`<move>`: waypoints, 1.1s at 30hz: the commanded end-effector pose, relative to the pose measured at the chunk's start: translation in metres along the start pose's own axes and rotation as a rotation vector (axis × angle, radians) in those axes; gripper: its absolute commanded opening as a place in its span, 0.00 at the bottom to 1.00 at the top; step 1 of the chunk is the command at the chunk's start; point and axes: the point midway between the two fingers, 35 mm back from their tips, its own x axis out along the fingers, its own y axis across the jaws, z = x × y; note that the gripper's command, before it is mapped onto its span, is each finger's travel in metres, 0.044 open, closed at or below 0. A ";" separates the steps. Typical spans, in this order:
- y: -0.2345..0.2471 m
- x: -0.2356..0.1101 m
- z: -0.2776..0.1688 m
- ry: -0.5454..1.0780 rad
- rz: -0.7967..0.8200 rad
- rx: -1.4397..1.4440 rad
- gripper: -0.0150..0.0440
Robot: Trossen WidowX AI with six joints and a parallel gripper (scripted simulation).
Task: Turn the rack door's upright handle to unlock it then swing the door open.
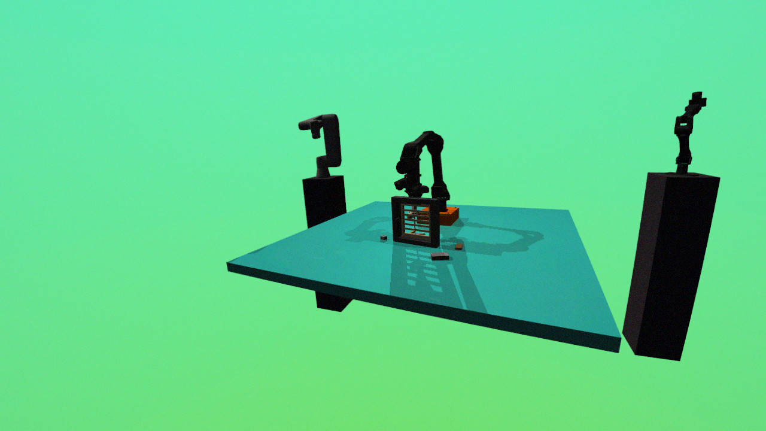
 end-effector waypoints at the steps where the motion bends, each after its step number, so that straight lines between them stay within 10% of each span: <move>1: 0.000 0.000 0.000 0.000 0.000 0.235 0.28; 22: 0.000 0.001 0.000 0.000 -0.001 1.261 0.28; 33: 0.000 0.001 0.000 0.000 -0.001 1.293 0.28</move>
